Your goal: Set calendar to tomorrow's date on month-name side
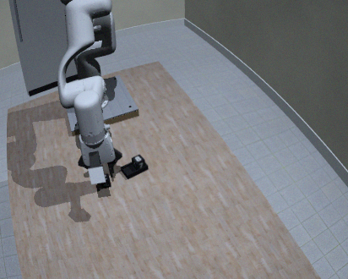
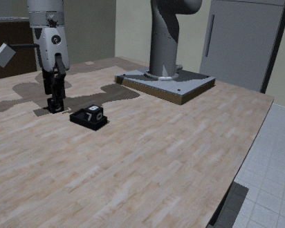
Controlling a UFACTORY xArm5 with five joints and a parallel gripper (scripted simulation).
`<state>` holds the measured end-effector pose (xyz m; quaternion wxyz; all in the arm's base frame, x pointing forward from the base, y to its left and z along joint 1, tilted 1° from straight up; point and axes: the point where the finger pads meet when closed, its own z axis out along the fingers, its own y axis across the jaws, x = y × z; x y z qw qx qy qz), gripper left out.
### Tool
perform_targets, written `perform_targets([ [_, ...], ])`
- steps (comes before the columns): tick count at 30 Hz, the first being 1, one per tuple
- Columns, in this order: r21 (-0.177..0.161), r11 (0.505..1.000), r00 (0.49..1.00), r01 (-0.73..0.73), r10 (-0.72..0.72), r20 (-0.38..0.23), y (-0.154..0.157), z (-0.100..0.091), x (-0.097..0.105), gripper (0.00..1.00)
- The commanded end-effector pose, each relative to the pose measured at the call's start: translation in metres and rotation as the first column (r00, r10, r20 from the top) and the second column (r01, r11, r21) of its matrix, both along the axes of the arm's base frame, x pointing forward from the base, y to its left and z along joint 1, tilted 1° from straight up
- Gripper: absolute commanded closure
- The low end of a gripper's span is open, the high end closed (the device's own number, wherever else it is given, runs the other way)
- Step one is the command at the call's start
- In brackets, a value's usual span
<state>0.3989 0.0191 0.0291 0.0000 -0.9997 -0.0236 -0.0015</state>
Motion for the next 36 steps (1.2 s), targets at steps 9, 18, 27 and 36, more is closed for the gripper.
perform_targets([
  [9, 0.000, 1.000, 1.000, 0.000, 0.000, 0.004, 0.000, 0.017, 0.001, 0.51],
  [18, 0.000, 1.000, 1.000, 0.000, 0.000, 0.004, 0.001, 0.045, 0.001, 0.51],
  [27, 0.000, 1.000, 1.000, 0.000, 0.000, 0.001, 0.001, 0.048, 0.001, 0.51],
  [36, -0.008, 1.000, 0.987, -0.006, 0.005, -0.163, 0.003, 0.046, 0.006, 0.51],
])
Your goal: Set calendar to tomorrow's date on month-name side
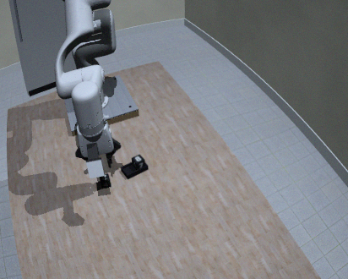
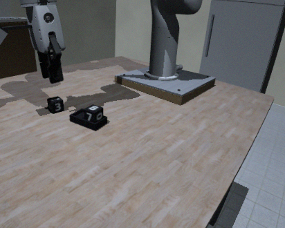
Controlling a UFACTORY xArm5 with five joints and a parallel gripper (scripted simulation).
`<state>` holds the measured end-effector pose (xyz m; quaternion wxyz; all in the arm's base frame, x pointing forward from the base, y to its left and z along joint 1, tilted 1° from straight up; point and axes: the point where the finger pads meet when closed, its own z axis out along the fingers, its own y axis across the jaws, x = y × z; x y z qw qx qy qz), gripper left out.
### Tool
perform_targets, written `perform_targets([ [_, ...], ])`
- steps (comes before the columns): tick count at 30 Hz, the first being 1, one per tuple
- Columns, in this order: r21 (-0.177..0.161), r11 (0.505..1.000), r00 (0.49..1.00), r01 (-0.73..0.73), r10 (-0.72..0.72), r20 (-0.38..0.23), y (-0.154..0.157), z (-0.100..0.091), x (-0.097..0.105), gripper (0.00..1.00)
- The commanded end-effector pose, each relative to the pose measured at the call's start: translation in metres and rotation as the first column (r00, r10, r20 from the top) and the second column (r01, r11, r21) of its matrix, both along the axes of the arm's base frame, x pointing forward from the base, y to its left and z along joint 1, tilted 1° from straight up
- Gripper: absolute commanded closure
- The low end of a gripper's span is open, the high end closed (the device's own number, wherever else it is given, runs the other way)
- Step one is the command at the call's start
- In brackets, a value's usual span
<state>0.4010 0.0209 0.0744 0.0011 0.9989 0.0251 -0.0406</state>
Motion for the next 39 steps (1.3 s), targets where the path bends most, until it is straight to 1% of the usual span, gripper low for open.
perform_targets([
  [1, -0.004, 1.000, 0.997, -0.003, 0.002, -0.079, 0.0010, 0.0005, 0.0034, 0.51],
  [4, -0.008, 1.000, 0.987, -0.006, 0.005, -0.160, 0.0019, 0.0010, 0.0044, 0.51],
  [6, -0.010, 1.000, 0.981, -0.008, 0.006, -0.195, 0.0023, 0.0015, 0.0046, 0.51],
  [8, -0.011, 1.000, 0.977, -0.008, 0.006, -0.212, 0.0025, 0.0018, 0.0047, 0.51],
  [12, -0.011, 1.000, 0.976, -0.009, 0.006, -0.218, 0.0025, 0.0018, 0.0048, 0.51],
  [14, -0.012, 1.000, 0.971, -0.009, 0.006, -0.237, 0.0025, 0.0014, 0.0055, 0.51],
  [16, -0.014, 1.000, 0.961, -0.009, 0.005, -0.277, 0.0026, 0.0008, 0.0067, 0.51],
  [18, -0.014, 1.000, 0.961, -0.009, 0.005, -0.277, 0.0026, 0.0008, 0.0067, 0.51],
  [23, -0.021, 1.000, 0.909, -0.012, 0.002, -0.416, 0.0027, -0.0007, 0.0095, 0.51],
  [26, -0.024, 1.000, 0.879, -0.013, 0.000, -0.477, 0.0027, -0.0008, 0.0100, 0.51],
  [29, -0.025, 1.000, 0.868, -0.014, -0.001, -0.496, 0.0027, -0.0008, 0.0101, 0.51],
  [39, -0.025, 1.000, 0.868, -0.014, -0.001, -0.497, 0.0027, -0.0008, 0.0101, 0.51],
])
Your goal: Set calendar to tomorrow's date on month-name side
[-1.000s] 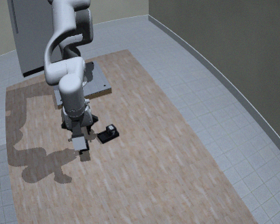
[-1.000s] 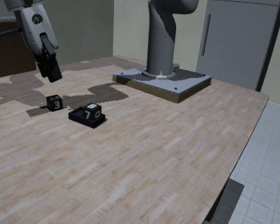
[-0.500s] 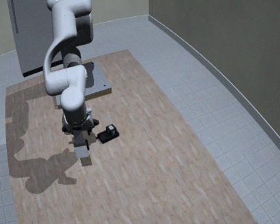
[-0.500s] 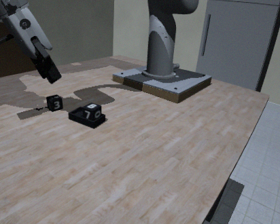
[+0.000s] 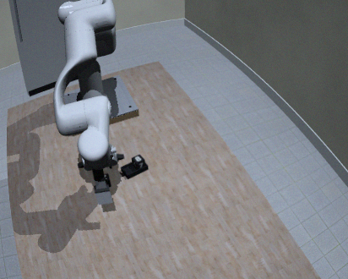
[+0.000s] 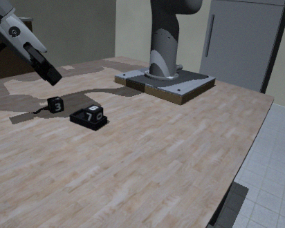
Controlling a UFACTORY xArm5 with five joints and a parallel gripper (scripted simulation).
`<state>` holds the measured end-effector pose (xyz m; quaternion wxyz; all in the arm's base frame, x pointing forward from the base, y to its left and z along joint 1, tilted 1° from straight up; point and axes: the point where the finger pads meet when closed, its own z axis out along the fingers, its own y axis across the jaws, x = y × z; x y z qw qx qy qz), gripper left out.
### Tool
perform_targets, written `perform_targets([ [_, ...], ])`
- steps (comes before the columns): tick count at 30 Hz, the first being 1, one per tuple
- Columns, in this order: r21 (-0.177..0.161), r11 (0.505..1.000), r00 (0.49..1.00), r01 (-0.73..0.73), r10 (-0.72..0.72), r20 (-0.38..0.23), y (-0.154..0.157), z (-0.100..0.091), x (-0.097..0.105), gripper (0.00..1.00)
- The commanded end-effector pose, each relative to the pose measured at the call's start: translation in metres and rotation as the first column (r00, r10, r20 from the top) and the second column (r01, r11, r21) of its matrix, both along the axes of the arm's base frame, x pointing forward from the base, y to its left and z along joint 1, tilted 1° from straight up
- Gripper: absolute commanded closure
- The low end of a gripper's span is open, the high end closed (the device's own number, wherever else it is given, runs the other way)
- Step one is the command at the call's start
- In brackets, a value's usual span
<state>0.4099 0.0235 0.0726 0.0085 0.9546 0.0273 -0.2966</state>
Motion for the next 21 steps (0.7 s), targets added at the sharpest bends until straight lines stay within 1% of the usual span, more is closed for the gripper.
perform_targets([
  [1, 0.000, 1.000, 1.000, 0.000, 0.000, 0.001, 0.0001, 0.0010, 0.0012, 0.51],
  [13, 0.000, 1.000, 1.000, -0.001, 0.001, 0.000, 0.0005, -0.0006, 0.0012, 0.51],
  [21, 0.000, 1.000, 1.000, -0.005, 0.005, -0.002, 0.0023, -0.0074, 0.0011, 0.51],
])
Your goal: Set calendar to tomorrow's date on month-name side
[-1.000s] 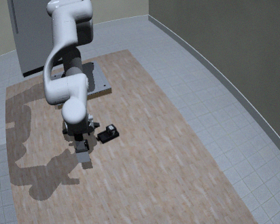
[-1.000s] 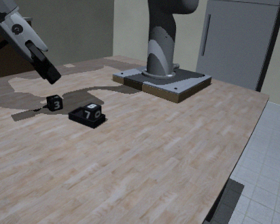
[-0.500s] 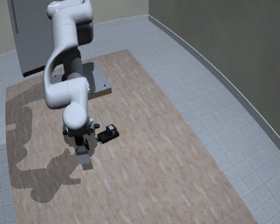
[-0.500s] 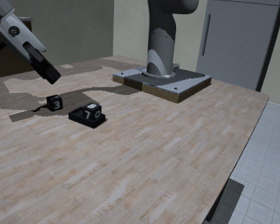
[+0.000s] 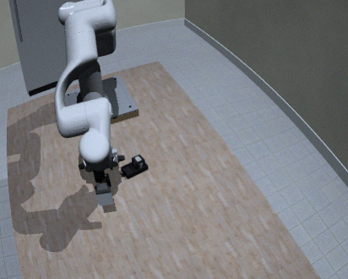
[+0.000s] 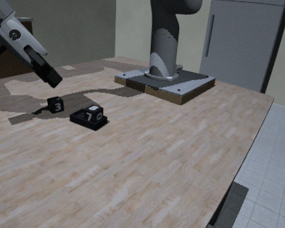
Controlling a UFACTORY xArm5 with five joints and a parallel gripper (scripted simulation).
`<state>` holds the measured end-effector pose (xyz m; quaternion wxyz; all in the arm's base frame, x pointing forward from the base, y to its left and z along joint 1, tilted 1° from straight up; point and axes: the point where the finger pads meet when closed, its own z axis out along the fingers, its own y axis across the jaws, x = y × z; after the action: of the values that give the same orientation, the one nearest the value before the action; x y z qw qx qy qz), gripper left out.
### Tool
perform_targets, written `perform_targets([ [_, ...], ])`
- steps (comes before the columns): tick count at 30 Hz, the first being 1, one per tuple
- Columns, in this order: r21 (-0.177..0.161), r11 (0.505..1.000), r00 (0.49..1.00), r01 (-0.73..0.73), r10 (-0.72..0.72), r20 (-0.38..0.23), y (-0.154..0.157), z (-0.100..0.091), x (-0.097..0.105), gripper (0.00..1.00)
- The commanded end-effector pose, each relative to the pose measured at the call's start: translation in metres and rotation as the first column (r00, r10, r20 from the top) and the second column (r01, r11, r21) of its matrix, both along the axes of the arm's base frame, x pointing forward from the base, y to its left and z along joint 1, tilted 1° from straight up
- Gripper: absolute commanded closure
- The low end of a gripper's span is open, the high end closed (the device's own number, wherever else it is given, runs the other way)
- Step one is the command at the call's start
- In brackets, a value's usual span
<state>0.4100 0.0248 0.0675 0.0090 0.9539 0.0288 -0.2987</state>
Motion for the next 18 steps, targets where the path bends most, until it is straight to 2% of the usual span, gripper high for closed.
perform_targets([
  [1, 0.000, 1.000, 1.000, -0.002, 0.002, 0.003, 0.001, -0.003, 0.001, 0.51],
  [18, 0.000, 1.000, 1.000, 0.001, -0.001, 0.003, 0.000, -0.028, 0.001, 0.51],
])
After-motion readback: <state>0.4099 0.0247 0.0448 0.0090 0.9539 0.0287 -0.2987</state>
